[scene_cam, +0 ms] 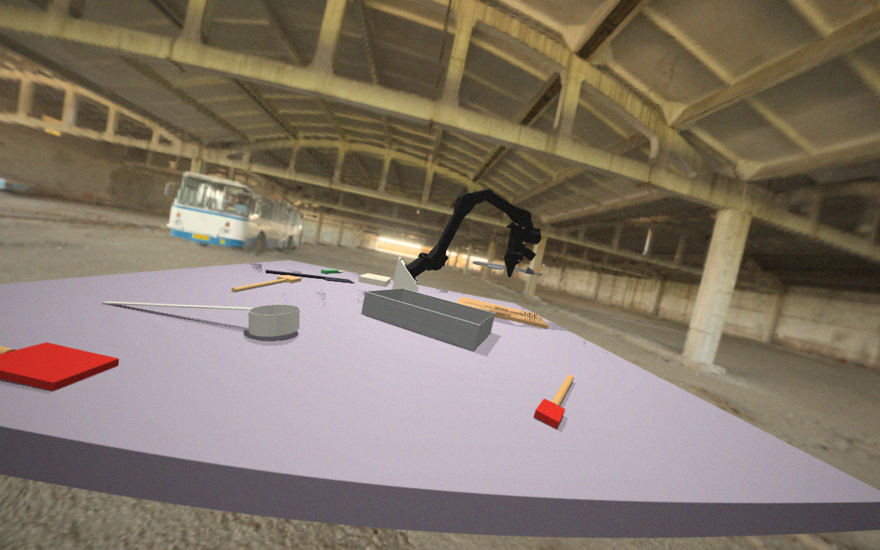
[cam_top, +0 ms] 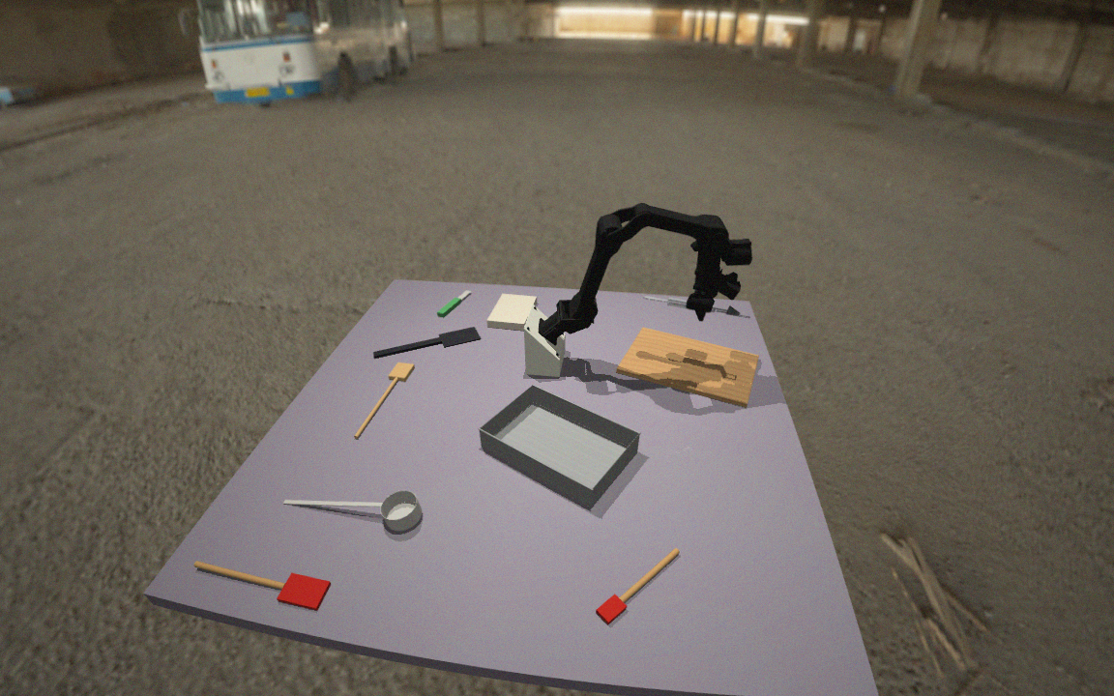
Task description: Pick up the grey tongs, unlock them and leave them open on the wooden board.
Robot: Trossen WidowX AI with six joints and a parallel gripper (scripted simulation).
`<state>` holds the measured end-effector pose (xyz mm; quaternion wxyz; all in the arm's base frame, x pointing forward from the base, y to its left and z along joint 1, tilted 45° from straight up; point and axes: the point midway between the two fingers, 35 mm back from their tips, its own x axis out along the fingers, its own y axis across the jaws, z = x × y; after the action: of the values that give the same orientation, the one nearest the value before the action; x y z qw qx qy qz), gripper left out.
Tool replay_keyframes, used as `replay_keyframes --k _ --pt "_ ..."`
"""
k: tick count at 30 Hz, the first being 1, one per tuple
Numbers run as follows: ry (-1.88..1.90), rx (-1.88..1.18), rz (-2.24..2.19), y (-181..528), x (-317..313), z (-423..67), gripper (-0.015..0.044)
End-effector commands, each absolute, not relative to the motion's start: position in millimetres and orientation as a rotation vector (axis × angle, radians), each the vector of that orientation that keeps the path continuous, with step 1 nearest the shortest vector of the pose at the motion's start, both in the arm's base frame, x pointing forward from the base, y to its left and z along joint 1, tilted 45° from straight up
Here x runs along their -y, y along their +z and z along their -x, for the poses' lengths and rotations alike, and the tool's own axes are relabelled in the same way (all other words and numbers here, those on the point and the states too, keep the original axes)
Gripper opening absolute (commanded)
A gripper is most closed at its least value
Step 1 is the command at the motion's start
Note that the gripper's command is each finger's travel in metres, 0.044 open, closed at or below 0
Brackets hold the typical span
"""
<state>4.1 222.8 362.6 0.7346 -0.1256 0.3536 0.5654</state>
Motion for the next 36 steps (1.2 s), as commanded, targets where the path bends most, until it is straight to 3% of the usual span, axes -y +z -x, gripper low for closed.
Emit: replay_keyframes --k 1,36 --pt "1.229 -0.828 0.278 361.1 -220.7 -3.5 -0.0150" --pt "1.228 -0.825 0.281 336.2 -254.4 -5.4 -0.0150"
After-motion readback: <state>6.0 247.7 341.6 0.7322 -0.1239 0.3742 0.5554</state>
